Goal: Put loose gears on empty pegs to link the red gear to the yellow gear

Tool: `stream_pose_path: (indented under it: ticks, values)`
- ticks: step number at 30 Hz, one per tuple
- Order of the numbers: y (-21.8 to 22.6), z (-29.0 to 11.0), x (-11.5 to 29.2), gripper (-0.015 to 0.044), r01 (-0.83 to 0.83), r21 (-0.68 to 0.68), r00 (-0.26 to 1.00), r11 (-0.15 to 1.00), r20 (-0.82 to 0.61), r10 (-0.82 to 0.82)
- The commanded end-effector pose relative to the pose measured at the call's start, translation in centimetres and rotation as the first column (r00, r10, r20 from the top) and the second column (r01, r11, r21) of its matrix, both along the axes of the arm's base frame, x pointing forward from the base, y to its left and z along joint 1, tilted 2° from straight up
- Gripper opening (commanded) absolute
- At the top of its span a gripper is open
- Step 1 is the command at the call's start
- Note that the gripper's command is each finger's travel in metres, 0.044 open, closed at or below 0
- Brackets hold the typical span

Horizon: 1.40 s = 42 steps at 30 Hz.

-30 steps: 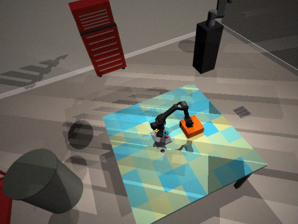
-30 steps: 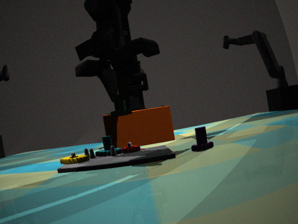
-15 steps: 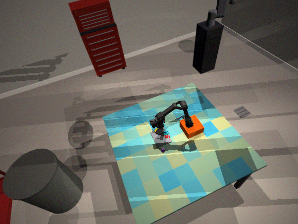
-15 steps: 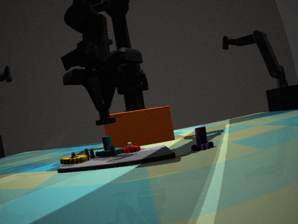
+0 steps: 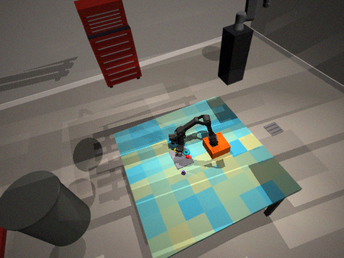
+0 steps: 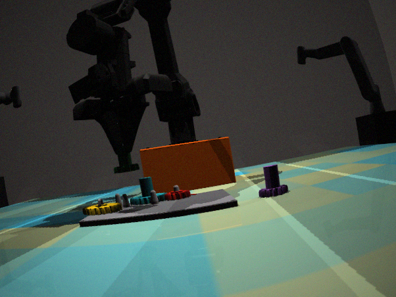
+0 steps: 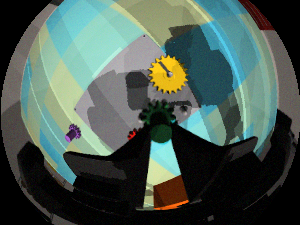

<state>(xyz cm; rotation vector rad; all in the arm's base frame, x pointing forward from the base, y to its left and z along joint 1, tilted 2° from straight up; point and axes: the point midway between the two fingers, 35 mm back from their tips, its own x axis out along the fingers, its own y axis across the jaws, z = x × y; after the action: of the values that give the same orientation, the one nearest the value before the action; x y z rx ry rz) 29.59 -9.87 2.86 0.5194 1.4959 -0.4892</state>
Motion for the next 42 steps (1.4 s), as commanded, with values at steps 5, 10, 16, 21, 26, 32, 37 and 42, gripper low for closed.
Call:
stream_pose_path:
  ticks: [5, 10, 16, 21, 26, 32, 37, 42]
  values:
    - [-1.23, -0.59, -0.79, 0.0, -0.003, -0.004, 1.0, 1.0, -0.007, 0.003]
    - [-1.27, -0.38, -0.76, 0.0, -0.003, -0.004, 1.0, 1.0, -0.007, 0.003]
    - [-1.27, -0.37, -0.76, 0.0, -0.003, -0.004, 1.0, 1.0, -0.007, 0.003]
    - [-1.27, -0.37, -0.76, 0.0, 0.036, -0.003, 0.999, 0.999, -0.008, -0.036]
    - [-1.28, -0.37, -0.77, 0.0, 0.139, -0.002, 0.99, 0.99, -0.009, -0.139]
    - [-1.28, -0.37, -0.77, 0.0, 0.153, -0.002, 0.988, 0.988, -0.009, -0.153]
    - [-1.25, -0.61, -0.74, 0.0, 0.168, -0.002, 0.986, 0.986, -0.009, -0.168]
    - [-1.23, -1.07, -0.75, 0.0, 0.116, -0.002, 0.993, 0.993, -0.009, -0.116]
